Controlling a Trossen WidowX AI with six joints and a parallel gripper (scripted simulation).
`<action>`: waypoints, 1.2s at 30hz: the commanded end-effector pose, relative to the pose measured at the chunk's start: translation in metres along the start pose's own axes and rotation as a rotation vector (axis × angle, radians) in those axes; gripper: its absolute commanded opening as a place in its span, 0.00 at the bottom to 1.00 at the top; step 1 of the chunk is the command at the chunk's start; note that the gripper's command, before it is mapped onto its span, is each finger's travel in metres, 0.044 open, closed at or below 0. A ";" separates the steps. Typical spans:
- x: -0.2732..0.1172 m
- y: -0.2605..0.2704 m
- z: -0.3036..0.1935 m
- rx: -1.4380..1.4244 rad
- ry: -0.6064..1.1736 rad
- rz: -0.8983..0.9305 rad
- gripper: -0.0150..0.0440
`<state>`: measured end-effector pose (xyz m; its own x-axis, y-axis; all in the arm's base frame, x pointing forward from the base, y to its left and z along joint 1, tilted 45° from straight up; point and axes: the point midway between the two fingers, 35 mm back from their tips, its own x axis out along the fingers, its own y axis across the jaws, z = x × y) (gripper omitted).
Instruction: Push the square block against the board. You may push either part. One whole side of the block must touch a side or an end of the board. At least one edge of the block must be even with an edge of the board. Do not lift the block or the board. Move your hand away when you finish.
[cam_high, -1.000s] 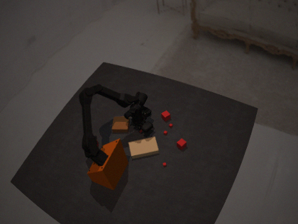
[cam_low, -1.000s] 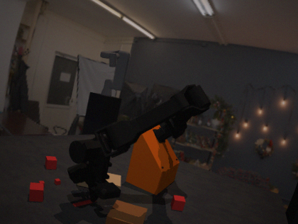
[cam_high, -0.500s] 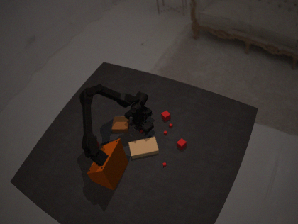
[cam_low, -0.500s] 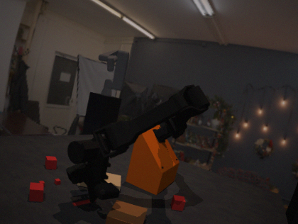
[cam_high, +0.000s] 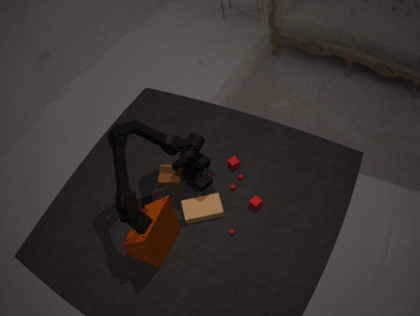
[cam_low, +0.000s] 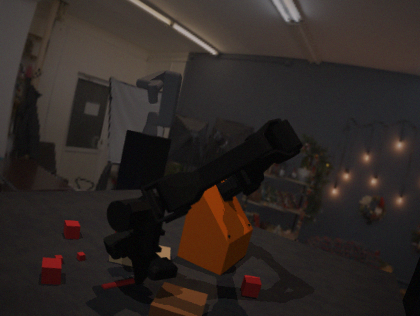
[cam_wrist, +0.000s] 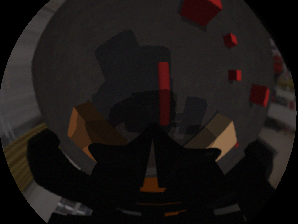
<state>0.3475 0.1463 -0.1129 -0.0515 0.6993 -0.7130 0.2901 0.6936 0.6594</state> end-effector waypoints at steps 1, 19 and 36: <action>-0.001 0.002 -0.006 0.002 -0.002 0.005 0.25; -0.057 -0.001 -0.016 0.002 -0.003 0.003 0.25; -0.055 0.032 -0.026 -0.454 -0.010 -0.011 0.25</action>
<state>0.3353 0.1293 -0.0528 -0.0443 0.6964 -0.7163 -0.0563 0.7141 0.6977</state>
